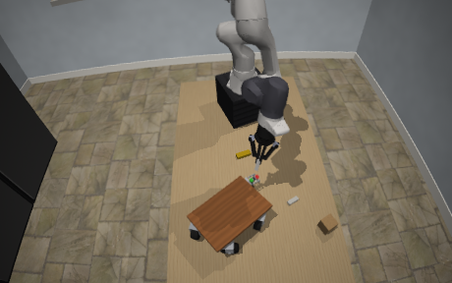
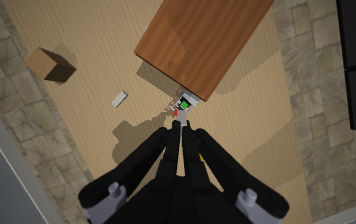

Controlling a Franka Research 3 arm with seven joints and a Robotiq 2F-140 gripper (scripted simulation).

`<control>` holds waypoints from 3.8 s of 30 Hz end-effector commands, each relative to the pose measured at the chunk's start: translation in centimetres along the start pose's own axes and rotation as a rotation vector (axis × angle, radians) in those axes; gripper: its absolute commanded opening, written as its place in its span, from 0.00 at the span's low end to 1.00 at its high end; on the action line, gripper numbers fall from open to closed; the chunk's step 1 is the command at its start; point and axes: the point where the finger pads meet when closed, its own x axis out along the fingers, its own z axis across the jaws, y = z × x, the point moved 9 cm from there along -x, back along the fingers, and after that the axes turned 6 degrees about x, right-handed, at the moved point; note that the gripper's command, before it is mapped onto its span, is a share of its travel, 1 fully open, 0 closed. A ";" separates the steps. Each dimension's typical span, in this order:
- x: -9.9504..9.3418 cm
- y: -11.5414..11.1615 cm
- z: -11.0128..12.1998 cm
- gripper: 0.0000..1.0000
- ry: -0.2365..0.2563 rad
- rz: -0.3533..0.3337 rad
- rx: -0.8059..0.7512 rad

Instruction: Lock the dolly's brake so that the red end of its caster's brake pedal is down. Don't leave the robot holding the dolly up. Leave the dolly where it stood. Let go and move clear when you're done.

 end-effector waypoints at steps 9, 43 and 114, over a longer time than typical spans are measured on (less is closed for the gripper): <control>0.0 0.9 0.2 0.00 0.072 -0.065 -0.457; 5.4 1.0 -0.1 0.00 0.145 -0.175 -0.860; 7.4 0.5 -0.2 0.00 0.145 -0.175 -0.860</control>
